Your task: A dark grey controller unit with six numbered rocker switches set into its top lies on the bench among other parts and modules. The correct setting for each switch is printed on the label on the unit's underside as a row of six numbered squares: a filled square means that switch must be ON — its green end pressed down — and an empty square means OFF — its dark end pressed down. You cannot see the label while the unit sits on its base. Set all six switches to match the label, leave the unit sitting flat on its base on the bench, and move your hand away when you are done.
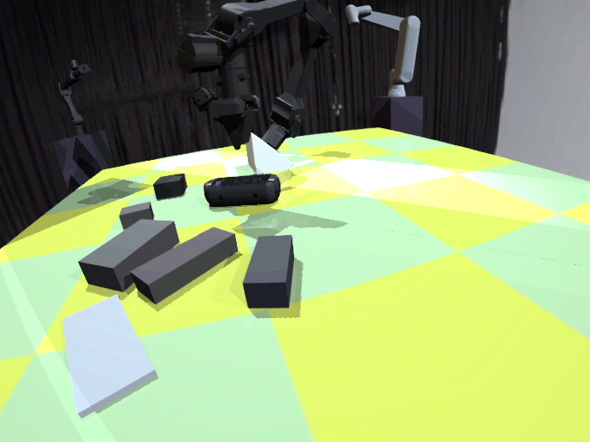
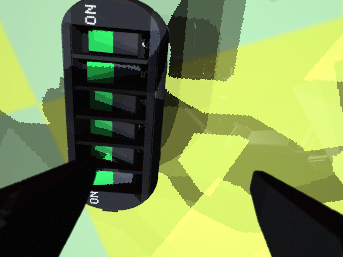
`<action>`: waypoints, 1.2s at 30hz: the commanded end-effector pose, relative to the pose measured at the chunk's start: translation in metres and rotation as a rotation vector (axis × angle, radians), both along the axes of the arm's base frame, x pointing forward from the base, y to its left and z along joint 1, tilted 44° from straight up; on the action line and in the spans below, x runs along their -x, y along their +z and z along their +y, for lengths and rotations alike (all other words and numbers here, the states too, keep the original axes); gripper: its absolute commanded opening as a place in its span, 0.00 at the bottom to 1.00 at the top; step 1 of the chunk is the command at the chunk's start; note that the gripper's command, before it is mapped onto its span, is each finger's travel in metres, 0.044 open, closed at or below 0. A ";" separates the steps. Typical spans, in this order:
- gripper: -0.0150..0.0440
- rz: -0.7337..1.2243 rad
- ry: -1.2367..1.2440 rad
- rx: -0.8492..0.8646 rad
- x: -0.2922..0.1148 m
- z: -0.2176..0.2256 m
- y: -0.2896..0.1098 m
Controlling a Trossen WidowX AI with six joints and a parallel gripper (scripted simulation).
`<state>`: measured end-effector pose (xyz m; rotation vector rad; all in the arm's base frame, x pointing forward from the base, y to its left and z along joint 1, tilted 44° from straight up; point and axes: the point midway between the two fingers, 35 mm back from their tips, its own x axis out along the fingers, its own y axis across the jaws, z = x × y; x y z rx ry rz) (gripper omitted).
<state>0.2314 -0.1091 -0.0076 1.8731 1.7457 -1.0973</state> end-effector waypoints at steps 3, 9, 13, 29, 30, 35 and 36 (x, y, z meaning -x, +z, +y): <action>1.00 0.001 0.001 0.000 0.000 0.000 0.000; 0.73 0.052 0.051 -0.022 -0.028 -0.013 -0.018; 0.56 0.098 0.097 -0.041 -0.050 -0.020 -0.038; 0.25 0.199 0.197 -0.077 -0.083 -0.020 -0.092; 0.25 0.199 0.197 -0.077 -0.083 -0.020 -0.093; 0.25 0.199 0.197 -0.077 -0.084 -0.015 -0.098; 0.25 0.199 0.197 -0.078 -0.084 -0.014 -0.099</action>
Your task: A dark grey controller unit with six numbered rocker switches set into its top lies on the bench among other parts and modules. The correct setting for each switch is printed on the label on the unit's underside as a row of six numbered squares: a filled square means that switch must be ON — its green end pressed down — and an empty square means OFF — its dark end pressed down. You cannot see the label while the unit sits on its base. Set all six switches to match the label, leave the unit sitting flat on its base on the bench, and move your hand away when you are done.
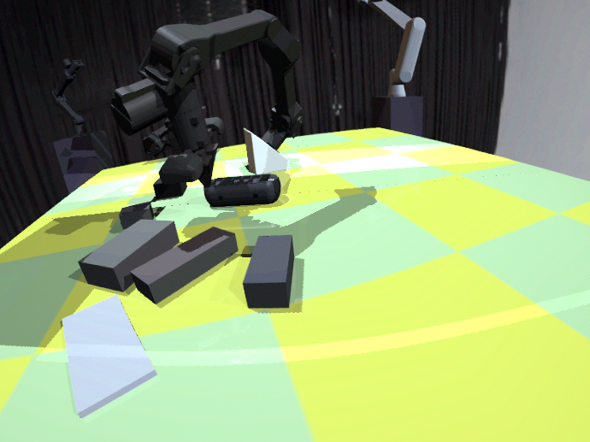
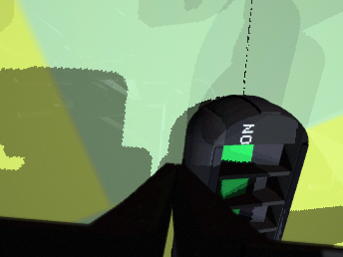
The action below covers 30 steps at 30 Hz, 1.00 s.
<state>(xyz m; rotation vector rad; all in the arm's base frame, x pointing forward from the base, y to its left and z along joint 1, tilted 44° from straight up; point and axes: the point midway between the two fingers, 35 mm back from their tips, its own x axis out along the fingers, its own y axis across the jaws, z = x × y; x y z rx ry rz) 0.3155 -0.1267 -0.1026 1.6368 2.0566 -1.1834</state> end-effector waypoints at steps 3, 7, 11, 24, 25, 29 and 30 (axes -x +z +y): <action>0.25 0.005 -0.002 -0.002 0.001 0.007 -0.008; 0.25 0.005 -0.002 -0.002 0.001 0.011 -0.013; 0.25 0.005 -0.002 -0.002 0.001 0.016 -0.017; 0.25 0.005 -0.002 -0.004 0.003 0.030 -0.032; 0.25 0.005 -0.002 -0.004 0.003 0.031 -0.034; 0.25 0.005 -0.002 -0.004 0.004 0.034 -0.036; 0.25 0.005 -0.002 -0.004 0.004 0.034 -0.036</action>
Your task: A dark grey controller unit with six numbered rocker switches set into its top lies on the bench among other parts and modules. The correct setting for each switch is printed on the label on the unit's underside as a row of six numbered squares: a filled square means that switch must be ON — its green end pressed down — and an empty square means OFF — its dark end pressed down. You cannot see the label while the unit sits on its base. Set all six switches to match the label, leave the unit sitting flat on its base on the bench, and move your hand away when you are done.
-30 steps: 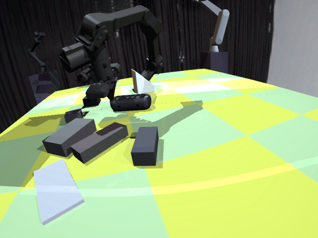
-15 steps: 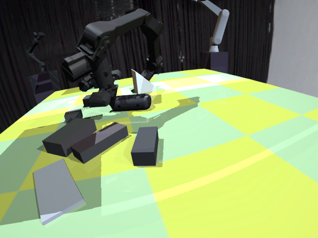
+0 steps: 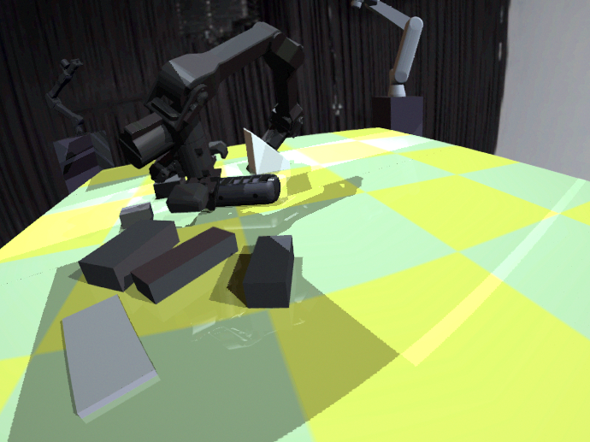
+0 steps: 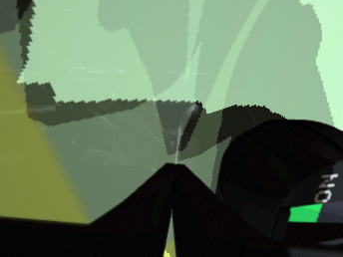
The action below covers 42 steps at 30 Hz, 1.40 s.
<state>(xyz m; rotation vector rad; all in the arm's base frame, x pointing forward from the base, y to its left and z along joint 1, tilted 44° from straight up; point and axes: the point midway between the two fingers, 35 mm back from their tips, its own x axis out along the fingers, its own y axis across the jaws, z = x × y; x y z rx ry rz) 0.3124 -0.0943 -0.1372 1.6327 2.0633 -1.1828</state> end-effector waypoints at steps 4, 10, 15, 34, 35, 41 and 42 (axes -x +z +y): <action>0.25 0.002 -0.005 -0.001 0.001 0.002 -0.002; 0.25 0.002 -0.005 -0.001 0.004 0.002 -0.001; 0.25 0.002 -0.005 -0.001 0.005 0.002 -0.001; 0.25 0.003 -0.005 -0.001 0.012 0.004 0.001; 0.25 0.003 -0.006 -0.001 0.013 0.004 0.001; 0.25 0.003 -0.006 -0.001 0.018 0.004 0.002; 0.25 0.003 -0.006 -0.001 0.019 0.004 0.002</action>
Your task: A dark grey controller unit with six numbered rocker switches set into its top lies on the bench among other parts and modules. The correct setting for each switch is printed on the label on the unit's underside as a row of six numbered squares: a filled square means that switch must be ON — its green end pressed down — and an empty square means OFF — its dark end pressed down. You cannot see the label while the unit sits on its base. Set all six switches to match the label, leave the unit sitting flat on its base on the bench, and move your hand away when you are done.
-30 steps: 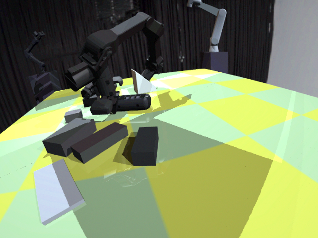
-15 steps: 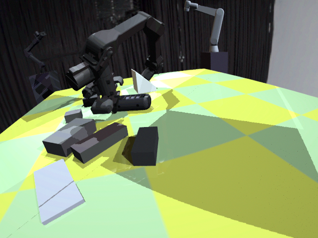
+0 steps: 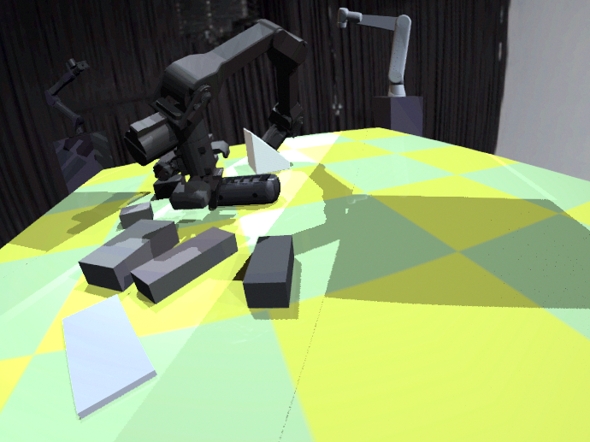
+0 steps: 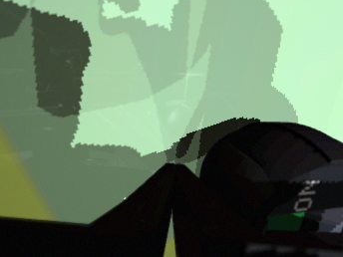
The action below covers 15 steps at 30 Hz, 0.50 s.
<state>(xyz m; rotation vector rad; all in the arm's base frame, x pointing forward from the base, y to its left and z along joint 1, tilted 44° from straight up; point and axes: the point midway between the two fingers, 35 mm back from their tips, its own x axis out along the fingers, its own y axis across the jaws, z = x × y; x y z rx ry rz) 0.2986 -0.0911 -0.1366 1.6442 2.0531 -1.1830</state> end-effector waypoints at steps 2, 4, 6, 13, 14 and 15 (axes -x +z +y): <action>0.25 0.008 0.004 -0.003 0.008 0.001 0.002; 0.25 0.008 0.004 -0.003 0.010 0.001 0.003; 0.25 0.008 0.004 -0.003 0.012 0.002 0.003; 0.25 0.009 0.004 -0.003 0.021 0.003 0.005; 0.25 0.009 0.004 -0.003 0.022 0.003 0.005; 0.25 0.009 0.004 -0.003 0.023 0.003 0.005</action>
